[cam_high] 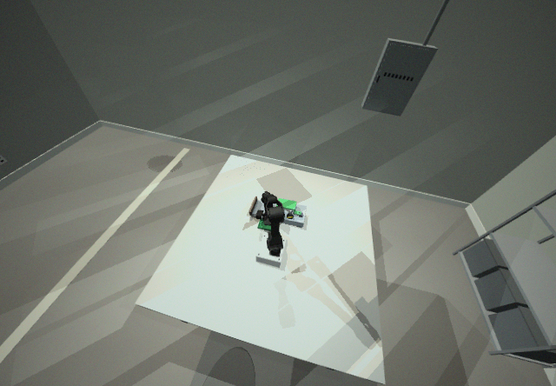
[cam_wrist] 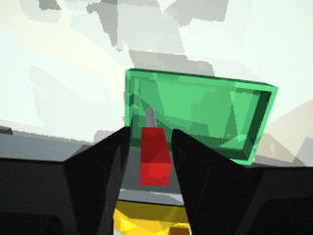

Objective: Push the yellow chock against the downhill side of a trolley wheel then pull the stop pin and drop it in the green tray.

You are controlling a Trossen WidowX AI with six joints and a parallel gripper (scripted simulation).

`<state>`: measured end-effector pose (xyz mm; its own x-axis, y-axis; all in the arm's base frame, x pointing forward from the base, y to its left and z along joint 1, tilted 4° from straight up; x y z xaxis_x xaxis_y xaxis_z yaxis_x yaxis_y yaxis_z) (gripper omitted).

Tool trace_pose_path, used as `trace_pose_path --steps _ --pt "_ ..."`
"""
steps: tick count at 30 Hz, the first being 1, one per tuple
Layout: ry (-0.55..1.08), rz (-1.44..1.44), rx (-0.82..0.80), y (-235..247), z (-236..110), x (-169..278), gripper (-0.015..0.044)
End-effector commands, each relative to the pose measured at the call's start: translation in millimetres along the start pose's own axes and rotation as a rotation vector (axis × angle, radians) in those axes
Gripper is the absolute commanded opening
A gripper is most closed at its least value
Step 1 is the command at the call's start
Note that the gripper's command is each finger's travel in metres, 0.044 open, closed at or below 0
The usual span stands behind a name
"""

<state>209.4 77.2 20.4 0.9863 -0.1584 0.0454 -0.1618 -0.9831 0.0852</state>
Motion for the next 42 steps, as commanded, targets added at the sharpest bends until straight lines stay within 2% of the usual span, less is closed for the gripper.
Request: trace_pose_path --steps 1,42 --pt "0.004 0.001 -0.004 -2.4 0.6 -0.3 0.019" --pt "0.003 0.001 -0.002 -26.1 10.1 -8.8 0.019"
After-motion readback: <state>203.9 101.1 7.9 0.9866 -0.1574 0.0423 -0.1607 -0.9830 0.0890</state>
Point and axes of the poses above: the point midway between the two fingers, 35 mm back from their tips, its own z axis out along the fingers, its own y axis across the jaws, x = y × z, the point moved 1 cm from there along -z, back along the fingers, and after that the axes turned 10 degrees about z, right-handed, at the moved point
